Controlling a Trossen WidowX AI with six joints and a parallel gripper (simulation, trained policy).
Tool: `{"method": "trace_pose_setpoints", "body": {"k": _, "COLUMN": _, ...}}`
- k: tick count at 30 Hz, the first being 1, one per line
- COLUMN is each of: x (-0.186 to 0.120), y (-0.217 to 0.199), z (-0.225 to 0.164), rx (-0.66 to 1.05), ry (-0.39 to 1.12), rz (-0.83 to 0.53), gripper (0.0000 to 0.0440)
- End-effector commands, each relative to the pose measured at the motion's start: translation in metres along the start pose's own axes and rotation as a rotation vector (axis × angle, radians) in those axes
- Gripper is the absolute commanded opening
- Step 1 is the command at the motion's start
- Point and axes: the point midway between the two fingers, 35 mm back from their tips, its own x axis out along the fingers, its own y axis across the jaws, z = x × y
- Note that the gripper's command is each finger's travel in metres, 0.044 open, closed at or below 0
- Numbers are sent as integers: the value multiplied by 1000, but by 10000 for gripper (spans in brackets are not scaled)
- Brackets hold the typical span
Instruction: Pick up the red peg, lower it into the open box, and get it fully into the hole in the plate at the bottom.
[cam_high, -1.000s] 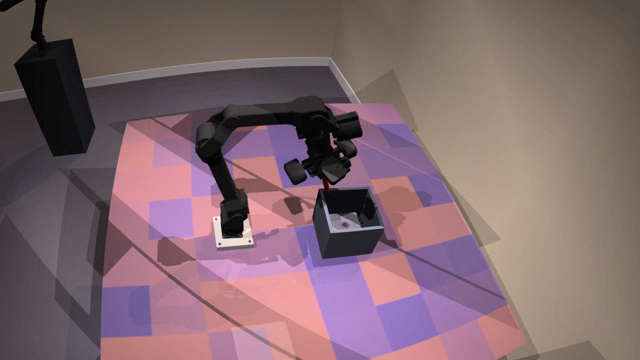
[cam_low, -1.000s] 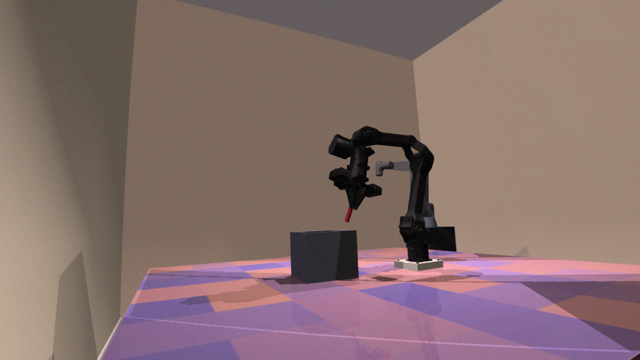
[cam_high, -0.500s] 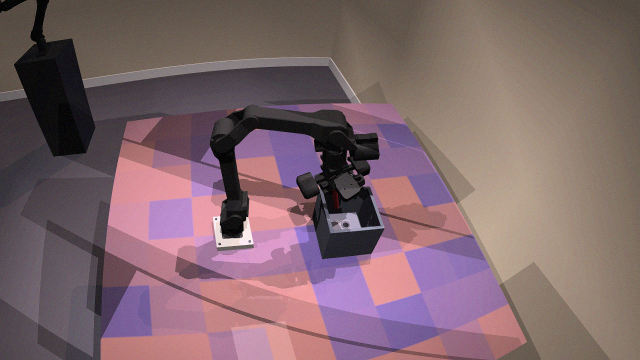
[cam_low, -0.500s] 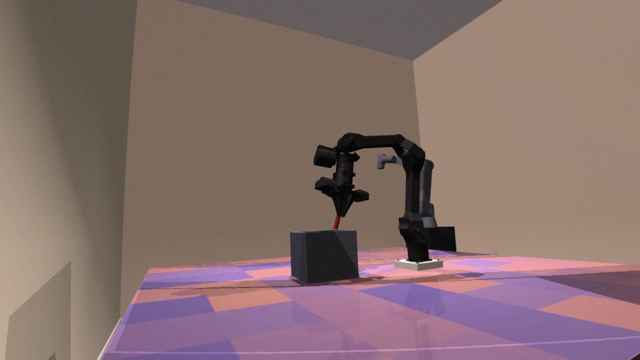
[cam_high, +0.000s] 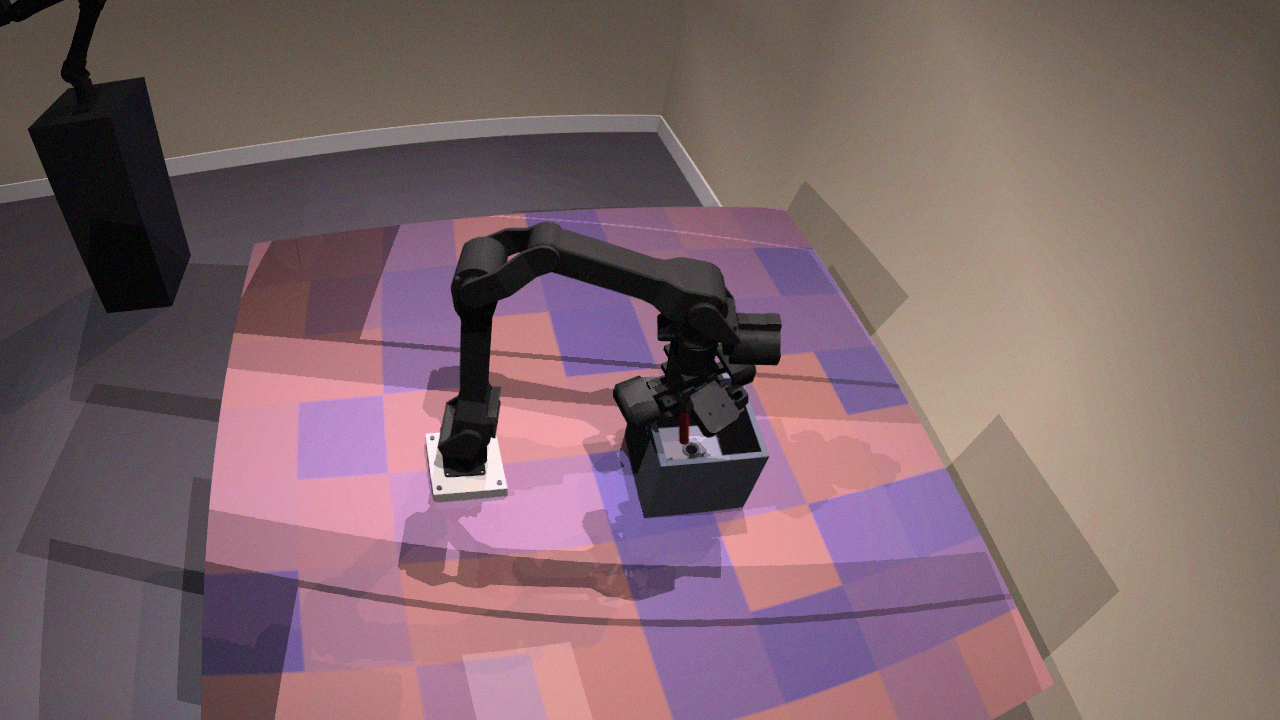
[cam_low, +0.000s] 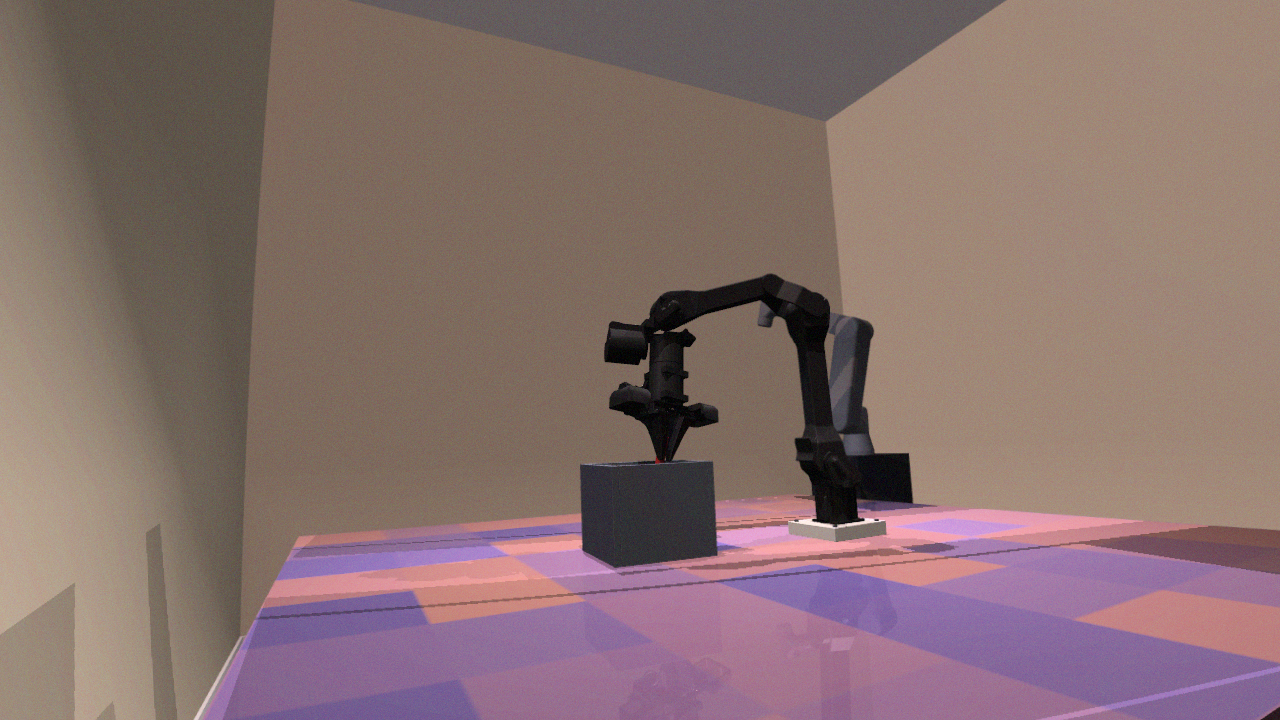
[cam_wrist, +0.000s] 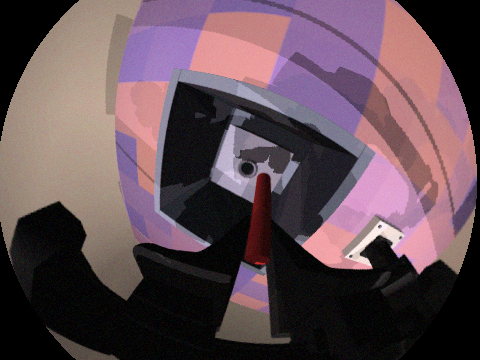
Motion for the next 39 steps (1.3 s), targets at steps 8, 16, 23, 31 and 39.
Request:
{"method": "trace_pose_setpoints", "body": {"k": 8, "x": 34, "y": 11, "z": 3, "rx": -42, "ry": 63, "rz": -7, "gripper": 0}}
{"method": "trace_pose_setpoints", "body": {"k": 16, "x": 59, "y": 15, "z": 5, "rx": -87, "ry": 83, "rz": -20, "gripper": 0}}
{"method": "trace_pose_setpoints", "body": {"k": 23, "x": 73, "y": 16, "z": 6, "rx": -121, "ry": 86, "rz": -43, "gripper": 70}}
{"method": "trace_pose_setpoints", "body": {"k": 31, "x": 72, "y": 17, "z": 6, "rx": -129, "ry": 112, "rz": -61, "gripper": 152}}
{"method": "trace_pose_setpoints", "body": {"k": 39, "x": 55, "y": 29, "z": 12, "rx": -128, "ry": 144, "rz": -15, "gripper": 150}}
